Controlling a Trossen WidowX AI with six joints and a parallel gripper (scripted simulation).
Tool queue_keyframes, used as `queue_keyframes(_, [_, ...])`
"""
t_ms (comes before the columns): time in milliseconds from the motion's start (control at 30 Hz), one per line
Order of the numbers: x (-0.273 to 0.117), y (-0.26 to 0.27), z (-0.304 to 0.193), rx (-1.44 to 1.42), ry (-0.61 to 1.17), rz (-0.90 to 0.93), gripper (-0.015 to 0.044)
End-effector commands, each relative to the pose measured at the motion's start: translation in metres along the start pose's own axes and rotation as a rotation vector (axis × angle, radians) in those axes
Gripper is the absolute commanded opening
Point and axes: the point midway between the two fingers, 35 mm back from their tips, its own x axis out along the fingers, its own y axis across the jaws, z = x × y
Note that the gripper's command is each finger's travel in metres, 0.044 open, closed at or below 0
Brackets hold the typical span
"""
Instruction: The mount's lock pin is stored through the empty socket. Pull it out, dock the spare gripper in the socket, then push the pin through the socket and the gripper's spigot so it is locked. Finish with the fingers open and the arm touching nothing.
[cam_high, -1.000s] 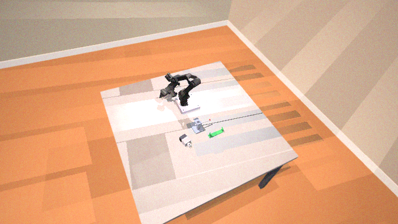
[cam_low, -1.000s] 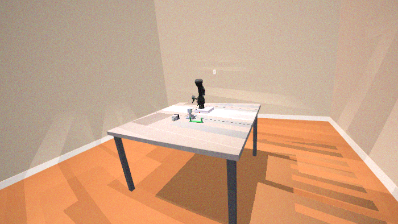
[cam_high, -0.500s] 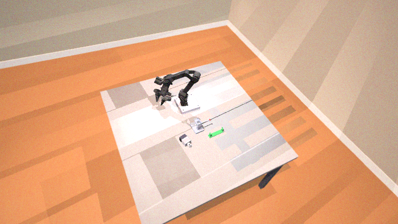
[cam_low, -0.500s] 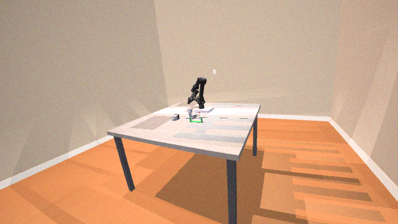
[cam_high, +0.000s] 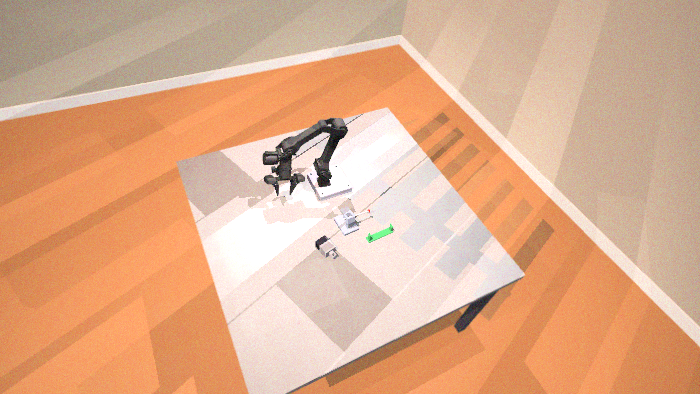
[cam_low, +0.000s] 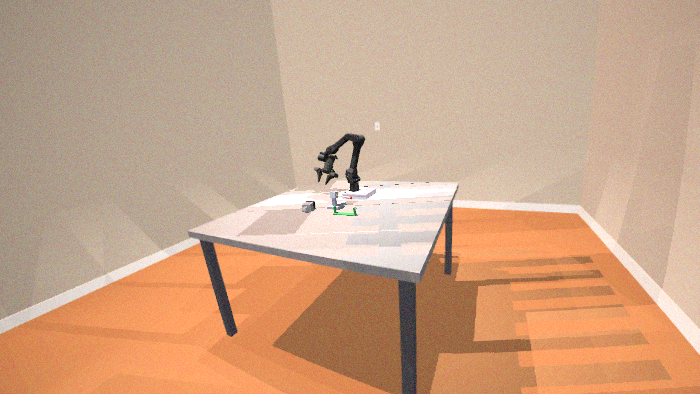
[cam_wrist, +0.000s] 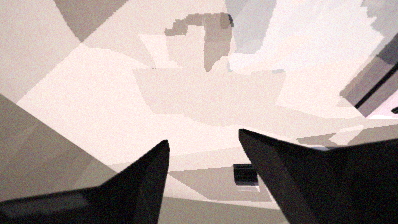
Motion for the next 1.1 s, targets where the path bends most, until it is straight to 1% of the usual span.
queue_keyframes(0, [0.013, -0.009, -0.068, -0.765, 0.04, -0.169, 0.03])
queue_keyframes(300, [0.02, -0.037, -0.131, -1.481, 0.146, -0.297, 0.03])
queue_keyframes(567, [0.02, -0.078, -0.182, -2.127, 0.293, -0.388, 0.03])
queue_keyframes(833, [0.012, -0.13, -0.225, -2.771, 0.498, -0.447, 0.03])
queue_keyframes(1067, [-0.003, -0.184, -0.251, -3.329, 0.743, -0.464, 0.03])
